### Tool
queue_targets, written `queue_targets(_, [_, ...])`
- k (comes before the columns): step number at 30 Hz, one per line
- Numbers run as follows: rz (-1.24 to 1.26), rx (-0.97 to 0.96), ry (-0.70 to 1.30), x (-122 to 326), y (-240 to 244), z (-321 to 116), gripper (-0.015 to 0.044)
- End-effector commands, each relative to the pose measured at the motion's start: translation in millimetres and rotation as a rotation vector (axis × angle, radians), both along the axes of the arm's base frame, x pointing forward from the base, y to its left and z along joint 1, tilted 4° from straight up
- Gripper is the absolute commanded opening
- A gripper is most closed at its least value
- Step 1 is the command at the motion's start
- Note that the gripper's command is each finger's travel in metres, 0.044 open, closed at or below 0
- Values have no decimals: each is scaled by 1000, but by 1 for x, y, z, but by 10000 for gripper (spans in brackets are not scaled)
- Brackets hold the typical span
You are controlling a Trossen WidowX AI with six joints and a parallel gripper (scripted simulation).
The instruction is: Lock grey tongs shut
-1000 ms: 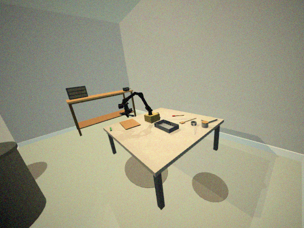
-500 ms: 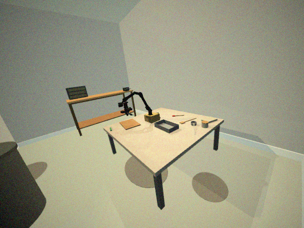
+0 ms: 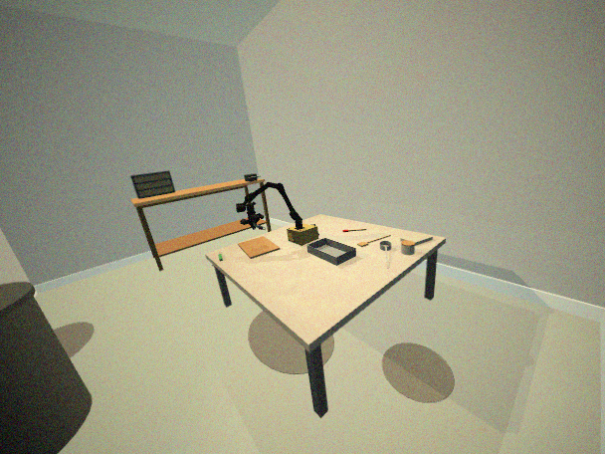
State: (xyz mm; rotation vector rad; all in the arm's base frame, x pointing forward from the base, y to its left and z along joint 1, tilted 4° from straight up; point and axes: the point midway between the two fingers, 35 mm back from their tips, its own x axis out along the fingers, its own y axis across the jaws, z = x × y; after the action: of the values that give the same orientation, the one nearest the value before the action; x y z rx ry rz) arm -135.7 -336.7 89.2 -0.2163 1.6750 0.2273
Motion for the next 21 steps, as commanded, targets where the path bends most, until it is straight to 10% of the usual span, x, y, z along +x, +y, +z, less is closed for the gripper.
queue_targets(1, [13, 0, 74, 3, 0, -5, -150])
queue_targets(21, [33, -127, 603, 17, -1, -22, -150])
